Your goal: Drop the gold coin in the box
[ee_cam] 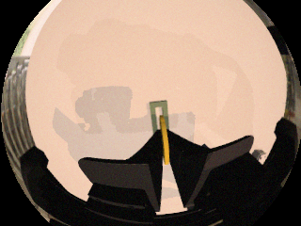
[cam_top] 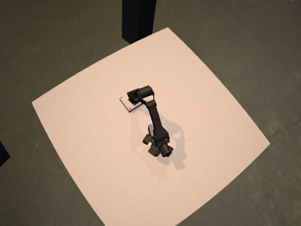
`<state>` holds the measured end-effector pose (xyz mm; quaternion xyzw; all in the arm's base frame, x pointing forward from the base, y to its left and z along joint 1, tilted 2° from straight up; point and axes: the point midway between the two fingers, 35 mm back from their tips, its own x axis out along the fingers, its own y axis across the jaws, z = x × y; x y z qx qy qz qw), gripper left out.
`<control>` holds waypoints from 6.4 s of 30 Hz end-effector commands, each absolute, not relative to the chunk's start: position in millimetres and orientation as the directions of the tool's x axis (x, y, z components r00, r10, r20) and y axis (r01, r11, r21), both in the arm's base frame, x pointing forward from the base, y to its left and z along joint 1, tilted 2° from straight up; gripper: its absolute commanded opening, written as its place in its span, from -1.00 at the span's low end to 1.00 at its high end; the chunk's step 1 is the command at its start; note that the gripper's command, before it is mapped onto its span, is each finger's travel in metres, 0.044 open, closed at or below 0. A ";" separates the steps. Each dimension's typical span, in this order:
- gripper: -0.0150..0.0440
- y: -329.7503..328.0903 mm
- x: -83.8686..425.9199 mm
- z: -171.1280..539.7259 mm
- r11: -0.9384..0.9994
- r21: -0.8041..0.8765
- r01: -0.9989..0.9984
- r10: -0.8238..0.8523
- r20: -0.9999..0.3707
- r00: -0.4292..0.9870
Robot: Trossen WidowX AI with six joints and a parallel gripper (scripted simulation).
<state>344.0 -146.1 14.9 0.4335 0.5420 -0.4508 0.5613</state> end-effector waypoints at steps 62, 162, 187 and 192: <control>-0.49 -139.0 344.9 109.8 0.830 -0.023 0.557 -0.034 -0.999 0.009; -0.49 -74.2 255.0 99.7 0.833 -0.025 0.553 -0.031 -1.000 0.001; -0.49 -74.5 254.8 89.0 0.830 -0.025 0.557 -0.031 -1.000 0.001; -0.49 -74.5 254.7 87.0 0.830 -0.025 0.558 -0.031 -1.000 0.001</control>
